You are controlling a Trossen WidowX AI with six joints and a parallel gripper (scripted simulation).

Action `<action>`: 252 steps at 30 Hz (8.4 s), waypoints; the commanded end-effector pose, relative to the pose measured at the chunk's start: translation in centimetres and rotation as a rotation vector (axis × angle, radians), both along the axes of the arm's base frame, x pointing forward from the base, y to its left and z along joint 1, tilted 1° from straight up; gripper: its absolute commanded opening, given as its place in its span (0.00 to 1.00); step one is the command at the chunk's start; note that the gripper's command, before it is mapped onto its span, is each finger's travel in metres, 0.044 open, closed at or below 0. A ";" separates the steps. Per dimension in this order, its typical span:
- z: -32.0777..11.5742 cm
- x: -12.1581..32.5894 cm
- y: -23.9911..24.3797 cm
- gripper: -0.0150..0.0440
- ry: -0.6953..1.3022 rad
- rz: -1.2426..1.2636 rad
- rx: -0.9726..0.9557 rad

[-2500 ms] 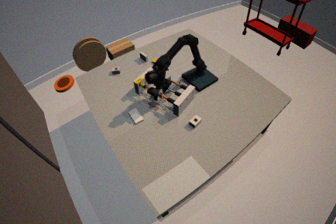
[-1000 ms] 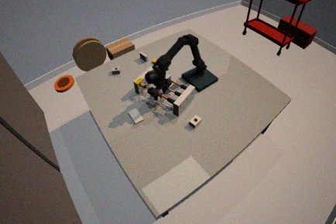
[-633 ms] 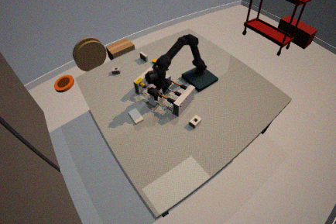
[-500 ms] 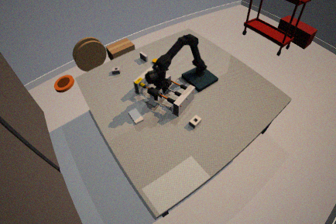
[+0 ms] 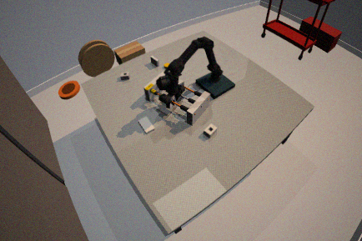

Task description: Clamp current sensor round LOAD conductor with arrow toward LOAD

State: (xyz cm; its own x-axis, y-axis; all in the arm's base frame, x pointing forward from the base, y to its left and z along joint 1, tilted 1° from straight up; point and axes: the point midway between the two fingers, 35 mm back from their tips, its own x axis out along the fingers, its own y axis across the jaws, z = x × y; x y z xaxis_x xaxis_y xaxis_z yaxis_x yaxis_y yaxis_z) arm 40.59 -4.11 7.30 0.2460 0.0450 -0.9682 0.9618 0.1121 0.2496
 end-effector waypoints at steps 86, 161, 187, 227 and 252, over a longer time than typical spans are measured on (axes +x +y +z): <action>0.5 1.5 -0.5 1.00 -0.406 -0.015 0.025; 1.2 1.7 -0.5 0.25 -0.402 -0.016 0.023; 1.2 1.7 -0.5 0.25 -0.402 -0.016 0.023; 0.4 0.6 -0.6 0.25 0.109 -0.023 -0.023; 0.1 0.2 -0.6 0.57 0.221 -0.017 -0.035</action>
State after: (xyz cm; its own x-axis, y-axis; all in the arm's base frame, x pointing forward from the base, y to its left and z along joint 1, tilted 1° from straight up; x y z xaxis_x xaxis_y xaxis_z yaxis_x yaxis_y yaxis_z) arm 40.82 -4.72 7.39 0.0276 0.0070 -0.9996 0.9946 0.0996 0.0281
